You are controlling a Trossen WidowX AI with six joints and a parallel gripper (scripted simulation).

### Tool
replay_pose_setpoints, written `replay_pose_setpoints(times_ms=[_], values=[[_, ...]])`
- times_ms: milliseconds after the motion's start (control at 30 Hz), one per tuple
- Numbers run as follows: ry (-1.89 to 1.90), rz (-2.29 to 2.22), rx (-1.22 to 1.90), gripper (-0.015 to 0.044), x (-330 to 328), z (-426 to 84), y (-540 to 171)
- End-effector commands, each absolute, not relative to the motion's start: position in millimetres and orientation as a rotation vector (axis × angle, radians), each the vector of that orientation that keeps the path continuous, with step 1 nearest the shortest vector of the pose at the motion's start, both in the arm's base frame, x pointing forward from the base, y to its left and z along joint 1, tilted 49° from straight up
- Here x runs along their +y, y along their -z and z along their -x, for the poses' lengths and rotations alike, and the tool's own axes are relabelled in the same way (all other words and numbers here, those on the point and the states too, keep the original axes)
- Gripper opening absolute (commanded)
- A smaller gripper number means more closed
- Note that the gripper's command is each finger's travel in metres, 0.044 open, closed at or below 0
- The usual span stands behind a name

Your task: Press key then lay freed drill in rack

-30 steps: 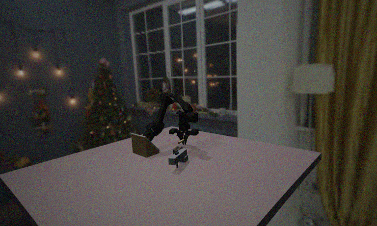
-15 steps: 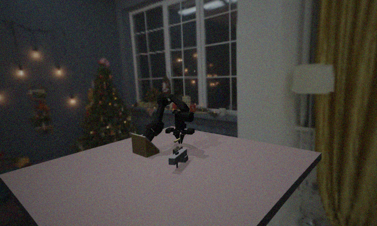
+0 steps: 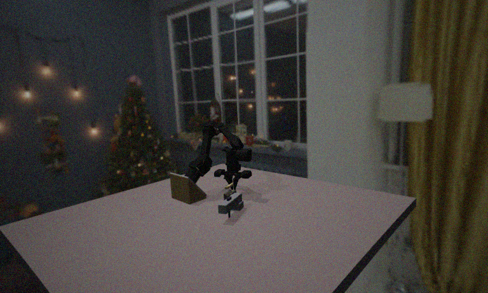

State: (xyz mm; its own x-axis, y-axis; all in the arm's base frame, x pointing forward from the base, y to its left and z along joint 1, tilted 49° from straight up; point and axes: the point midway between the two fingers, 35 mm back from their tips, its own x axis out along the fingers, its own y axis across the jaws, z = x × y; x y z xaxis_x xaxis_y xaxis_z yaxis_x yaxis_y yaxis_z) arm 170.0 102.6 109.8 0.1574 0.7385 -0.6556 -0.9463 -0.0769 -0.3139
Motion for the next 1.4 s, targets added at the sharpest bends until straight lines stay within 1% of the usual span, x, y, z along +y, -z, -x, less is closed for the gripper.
replay_pose_setpoints(times_ms=[0, 733, 1367], values=[[-1.426, 0.840, 0.319, 0.0000, 104, -170, -108], [-1.426, 0.839, 0.317, 0.0000, 126, -176, -90], [-1.426, 0.839, 0.317, 0.0000, 127, -175, -86]])
